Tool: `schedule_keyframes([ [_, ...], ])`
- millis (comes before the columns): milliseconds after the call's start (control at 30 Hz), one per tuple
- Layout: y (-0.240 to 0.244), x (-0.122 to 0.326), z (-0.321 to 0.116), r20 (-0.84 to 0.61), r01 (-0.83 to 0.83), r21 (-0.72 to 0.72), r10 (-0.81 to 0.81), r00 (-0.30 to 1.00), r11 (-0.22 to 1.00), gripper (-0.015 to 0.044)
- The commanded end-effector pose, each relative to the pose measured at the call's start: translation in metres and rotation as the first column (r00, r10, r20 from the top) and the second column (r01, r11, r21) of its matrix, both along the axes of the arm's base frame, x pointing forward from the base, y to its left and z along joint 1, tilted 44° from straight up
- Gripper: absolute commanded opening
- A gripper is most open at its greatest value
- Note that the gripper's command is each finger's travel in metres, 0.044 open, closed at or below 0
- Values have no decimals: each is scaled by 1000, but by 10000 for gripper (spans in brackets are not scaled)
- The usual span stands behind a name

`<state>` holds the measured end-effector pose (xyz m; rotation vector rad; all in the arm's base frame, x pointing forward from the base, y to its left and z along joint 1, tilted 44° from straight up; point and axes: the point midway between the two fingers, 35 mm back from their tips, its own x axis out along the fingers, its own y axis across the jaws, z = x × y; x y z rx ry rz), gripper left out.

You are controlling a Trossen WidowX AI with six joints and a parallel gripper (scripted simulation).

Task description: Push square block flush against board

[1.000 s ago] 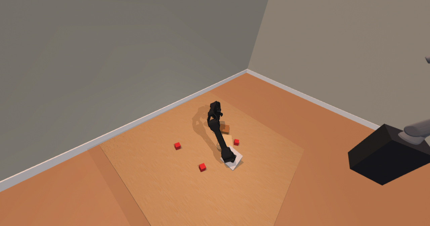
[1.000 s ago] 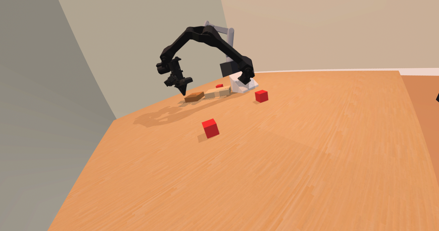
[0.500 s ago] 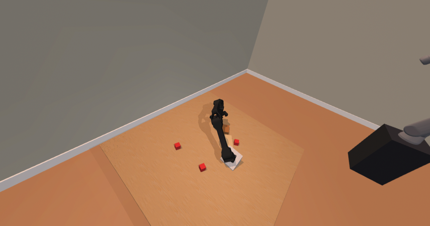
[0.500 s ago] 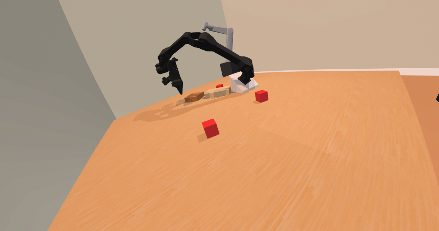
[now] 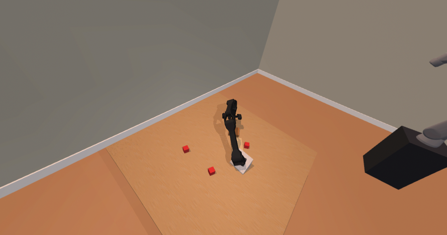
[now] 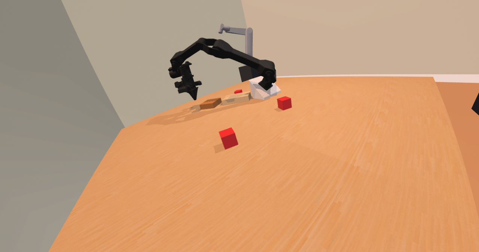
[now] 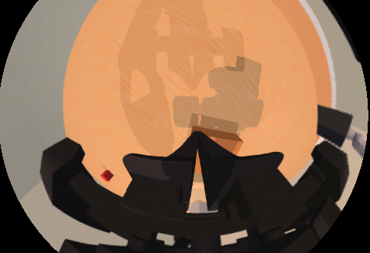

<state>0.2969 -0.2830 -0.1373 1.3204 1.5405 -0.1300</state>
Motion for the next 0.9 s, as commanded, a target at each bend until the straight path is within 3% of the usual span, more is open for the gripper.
schedule_keyframes([
  [0,-6,-5,-11,-103,105,20,-102,989,994,0],
  [267,-7,-6,-16,-137,143,24,-138,981,989,0],
  [467,28,3,-54,-135,143,26,-138,981,989,0],
  [867,32,0,-51,-136,143,26,-138,981,989,0],
])
